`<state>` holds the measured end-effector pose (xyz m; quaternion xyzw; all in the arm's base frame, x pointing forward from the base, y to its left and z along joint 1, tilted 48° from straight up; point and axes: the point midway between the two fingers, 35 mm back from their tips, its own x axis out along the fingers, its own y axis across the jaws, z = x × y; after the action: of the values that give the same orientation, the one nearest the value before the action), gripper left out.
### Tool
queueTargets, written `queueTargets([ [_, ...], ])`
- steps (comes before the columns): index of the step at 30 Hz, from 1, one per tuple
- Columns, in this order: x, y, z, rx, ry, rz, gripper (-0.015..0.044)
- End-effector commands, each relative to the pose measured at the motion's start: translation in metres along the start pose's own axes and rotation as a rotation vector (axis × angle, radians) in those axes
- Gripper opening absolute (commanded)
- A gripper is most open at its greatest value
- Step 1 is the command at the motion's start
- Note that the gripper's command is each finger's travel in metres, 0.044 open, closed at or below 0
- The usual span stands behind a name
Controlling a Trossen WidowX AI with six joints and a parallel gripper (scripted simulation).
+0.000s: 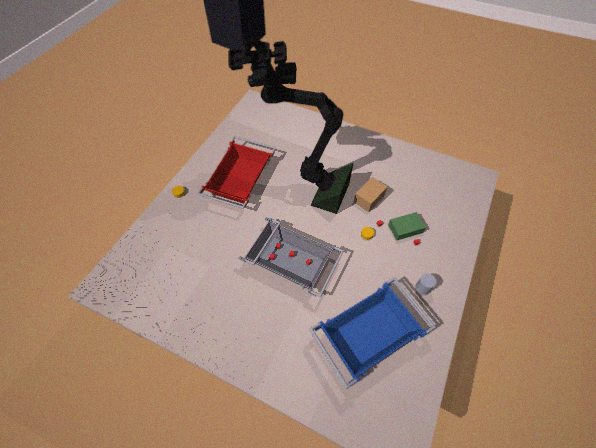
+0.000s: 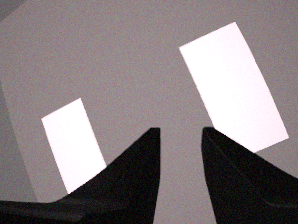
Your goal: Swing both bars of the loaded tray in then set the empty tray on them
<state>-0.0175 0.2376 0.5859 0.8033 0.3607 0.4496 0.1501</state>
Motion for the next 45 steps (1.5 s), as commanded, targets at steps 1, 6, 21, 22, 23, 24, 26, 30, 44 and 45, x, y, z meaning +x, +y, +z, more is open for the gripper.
queueTargets([
  [1, 0.000, 0.000, 0.000, 0.000, 0.000, 0.000, 0.0086],
  [6, 0.000, 0.000, 0.000, 0.000, 0.000, 0.000, 0.0086],
  [21, -0.032, 0.121, -0.028, 0.525, 0.231, 0.193, 0.0086],
  [22, -0.036, 0.137, -0.028, 0.592, 0.258, 0.215, 0.0086],
  [23, -0.039, 0.152, -0.027, 0.660, 0.286, 0.237, 0.0086],
  [24, -0.043, 0.168, -0.025, 0.727, 0.313, 0.259, 0.0086],
  [26, -0.050, 0.198, -0.019, 0.860, 0.366, 0.303, 0.0086],
  [30, -0.065, 0.256, 0.006, 1.122, 0.470, 0.396, 0.0086],
  [44, -0.088, 0.368, 0.164, 1.959, 0.758, 0.696, 0.0086],
  [45, -0.089, 0.373, 0.177, 2.000, 0.773, 0.725, 0.0086],
])
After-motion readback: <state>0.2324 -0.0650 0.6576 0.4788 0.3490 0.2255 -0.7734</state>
